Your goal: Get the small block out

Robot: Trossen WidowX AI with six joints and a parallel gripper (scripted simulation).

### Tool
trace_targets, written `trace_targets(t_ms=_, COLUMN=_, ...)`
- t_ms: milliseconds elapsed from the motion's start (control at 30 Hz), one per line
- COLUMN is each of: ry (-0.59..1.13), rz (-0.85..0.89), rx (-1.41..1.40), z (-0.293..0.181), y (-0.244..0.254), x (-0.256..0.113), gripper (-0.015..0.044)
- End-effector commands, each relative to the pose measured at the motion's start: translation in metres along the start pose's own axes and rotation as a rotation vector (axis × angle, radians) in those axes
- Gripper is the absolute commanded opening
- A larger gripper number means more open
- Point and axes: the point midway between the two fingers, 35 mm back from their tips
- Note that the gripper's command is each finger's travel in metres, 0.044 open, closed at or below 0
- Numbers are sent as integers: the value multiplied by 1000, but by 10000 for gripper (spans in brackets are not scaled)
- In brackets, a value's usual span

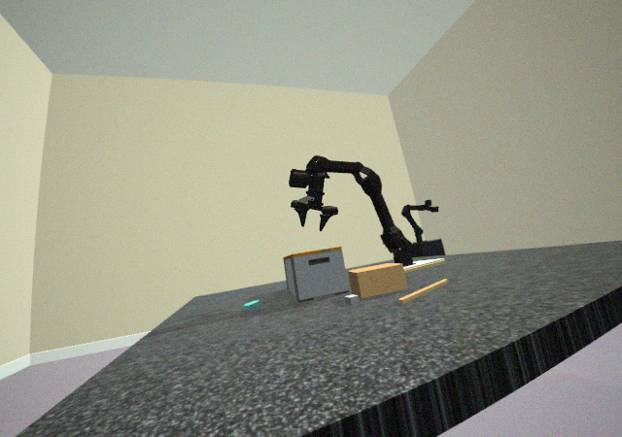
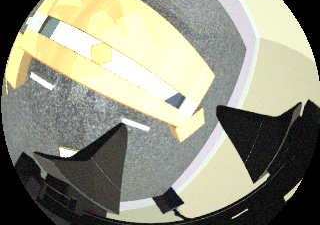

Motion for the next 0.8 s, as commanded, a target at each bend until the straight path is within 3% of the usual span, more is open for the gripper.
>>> trace_targets(t_ms=0, ry=0, rz=110, rx=-470, z=41, y=59, x=9, gripper=400)
trace_targets(t_ms=133, ry=-12, rz=170, rx=-787, z=61, y=101, x=9, gripper=400)
trace_targets(t_ms=767, ry=-9, rz=176, rx=-798, z=64, y=106, x=17, gripper=400)
Point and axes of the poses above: the point midway between the two fingers, 35 mm back from their tips, its own x axis out along the fingers, its own y axis across the jaws, z = x × y
